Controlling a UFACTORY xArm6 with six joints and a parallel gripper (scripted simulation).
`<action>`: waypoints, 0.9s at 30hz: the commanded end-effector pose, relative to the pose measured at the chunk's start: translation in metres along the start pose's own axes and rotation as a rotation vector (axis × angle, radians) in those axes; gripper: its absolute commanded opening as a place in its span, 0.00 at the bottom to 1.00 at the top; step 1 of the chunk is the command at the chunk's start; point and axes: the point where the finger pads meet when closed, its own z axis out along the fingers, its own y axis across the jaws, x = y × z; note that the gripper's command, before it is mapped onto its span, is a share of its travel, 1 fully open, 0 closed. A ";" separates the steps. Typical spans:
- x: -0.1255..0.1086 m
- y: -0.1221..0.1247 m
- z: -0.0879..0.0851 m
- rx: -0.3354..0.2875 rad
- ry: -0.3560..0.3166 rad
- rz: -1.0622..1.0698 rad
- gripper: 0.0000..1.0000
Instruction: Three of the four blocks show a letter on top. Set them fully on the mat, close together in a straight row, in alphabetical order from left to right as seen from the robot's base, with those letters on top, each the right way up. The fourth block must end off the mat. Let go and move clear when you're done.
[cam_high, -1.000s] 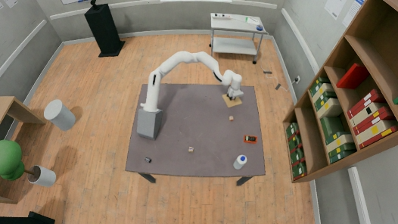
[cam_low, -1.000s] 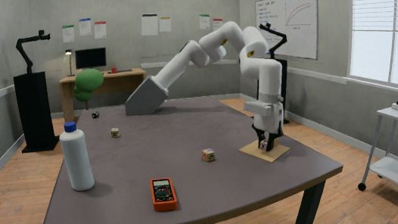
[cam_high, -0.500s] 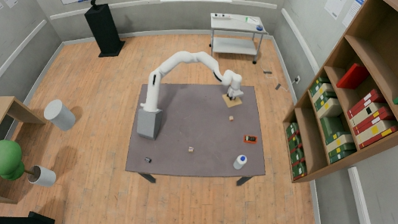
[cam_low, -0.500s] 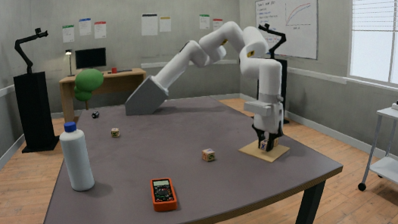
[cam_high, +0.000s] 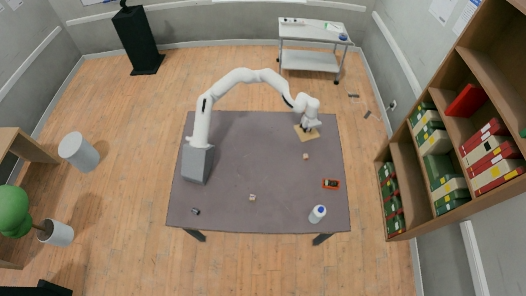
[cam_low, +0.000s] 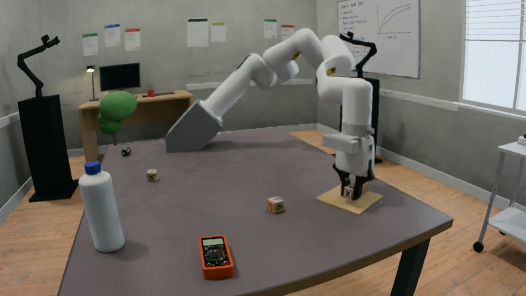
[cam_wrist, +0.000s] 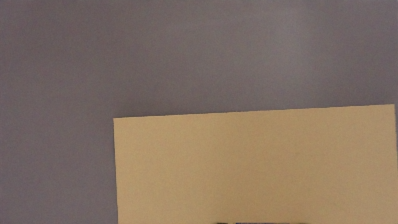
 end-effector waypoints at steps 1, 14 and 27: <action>0.000 -0.001 -0.002 0.004 0.001 -0.001 0.40; 0.000 -0.001 -0.002 0.004 0.001 -0.001 0.48; 0.000 -0.001 -0.013 0.004 0.001 -0.001 0.48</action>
